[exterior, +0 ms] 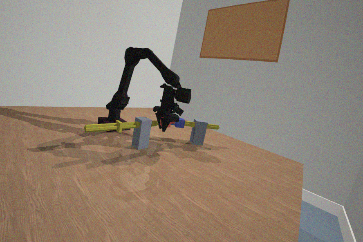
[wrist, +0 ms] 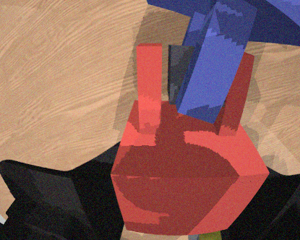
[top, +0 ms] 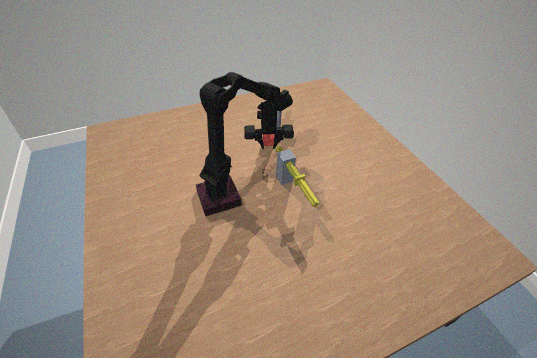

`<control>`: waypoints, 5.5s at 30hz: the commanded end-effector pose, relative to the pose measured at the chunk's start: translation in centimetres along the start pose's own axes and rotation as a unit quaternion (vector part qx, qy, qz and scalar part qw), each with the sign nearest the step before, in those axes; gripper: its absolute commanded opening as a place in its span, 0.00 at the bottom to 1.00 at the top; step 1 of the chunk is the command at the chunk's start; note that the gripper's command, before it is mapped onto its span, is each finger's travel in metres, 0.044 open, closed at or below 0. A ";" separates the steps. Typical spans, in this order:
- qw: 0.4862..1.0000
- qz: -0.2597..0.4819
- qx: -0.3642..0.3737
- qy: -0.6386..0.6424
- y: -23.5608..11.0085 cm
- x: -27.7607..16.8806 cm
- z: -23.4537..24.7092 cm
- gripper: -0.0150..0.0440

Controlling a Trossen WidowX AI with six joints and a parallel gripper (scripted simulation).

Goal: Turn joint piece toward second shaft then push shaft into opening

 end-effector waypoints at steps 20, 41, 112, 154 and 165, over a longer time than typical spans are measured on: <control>0.986 0.046 -0.012 -0.159 -0.5 0.7 -1.3 0.25; 0.986 0.046 -0.011 -0.159 -0.4 0.7 -1.3 0.30; 0.985 -0.082 0.028 0.150 -9.5 -0.7 -2.4 1.00; 0.777 -0.037 0.061 0.625 -15.1 -2.6 -2.5 1.00; 0.649 -0.027 0.113 0.752 -13.7 -4.8 -3.6 1.00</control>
Point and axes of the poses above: the point midway between the two fingers, 35 mm back from their tips, its own y axis out along the fingers, its own z axis across the jaws, x = y × z, the point moved 6 cm from there along -y, back along the fingers
